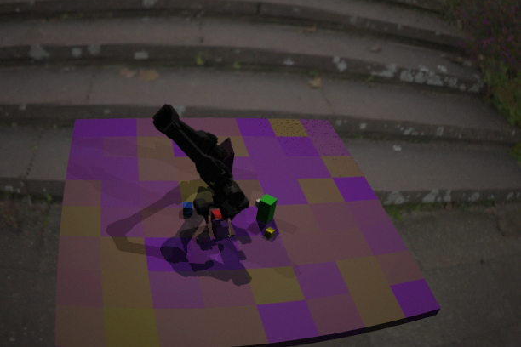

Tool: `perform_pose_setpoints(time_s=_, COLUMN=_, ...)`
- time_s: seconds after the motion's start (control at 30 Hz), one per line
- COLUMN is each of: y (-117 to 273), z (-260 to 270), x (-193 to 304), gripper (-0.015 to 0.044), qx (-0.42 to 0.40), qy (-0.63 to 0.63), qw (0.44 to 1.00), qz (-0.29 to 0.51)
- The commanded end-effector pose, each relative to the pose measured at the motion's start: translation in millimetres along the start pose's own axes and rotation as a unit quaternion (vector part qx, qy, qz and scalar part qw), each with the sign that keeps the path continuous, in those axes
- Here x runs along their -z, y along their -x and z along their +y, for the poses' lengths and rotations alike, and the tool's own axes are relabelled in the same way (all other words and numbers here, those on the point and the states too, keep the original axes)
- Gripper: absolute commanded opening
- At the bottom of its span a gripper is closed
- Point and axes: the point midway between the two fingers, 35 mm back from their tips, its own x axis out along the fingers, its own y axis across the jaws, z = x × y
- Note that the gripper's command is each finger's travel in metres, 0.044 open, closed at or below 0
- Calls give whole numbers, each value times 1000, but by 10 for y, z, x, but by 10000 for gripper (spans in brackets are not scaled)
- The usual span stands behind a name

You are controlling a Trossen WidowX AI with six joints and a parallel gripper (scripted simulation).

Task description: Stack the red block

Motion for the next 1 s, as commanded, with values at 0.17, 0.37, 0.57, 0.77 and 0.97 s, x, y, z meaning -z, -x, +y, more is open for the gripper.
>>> perform_pose_setpoints(time_s=0.17, y=-16, z=5, x=8, gripper=440, qx=2, qy=4, qw=1000, qz=1)
perform_pose_setpoints(time_s=0.37, y=-9, z=5, x=8, gripper=361, qx=2, qy=4, qw=1000, qz=1)
perform_pose_setpoints(time_s=0.57, y=-9, z=5, x=8, gripper=204, qx=2, qy=4, qw=1000, qz=1)
perform_pose_setpoints(time_s=0.77, y=-9, z=5, x=8, gripper=164, qx=2, qy=4, qw=1000, qz=1)
perform_pose_setpoints(time_s=0.97, y=120, z=9, x=2, gripper=26, qx=1, qy=4, qw=1000, qz=1)
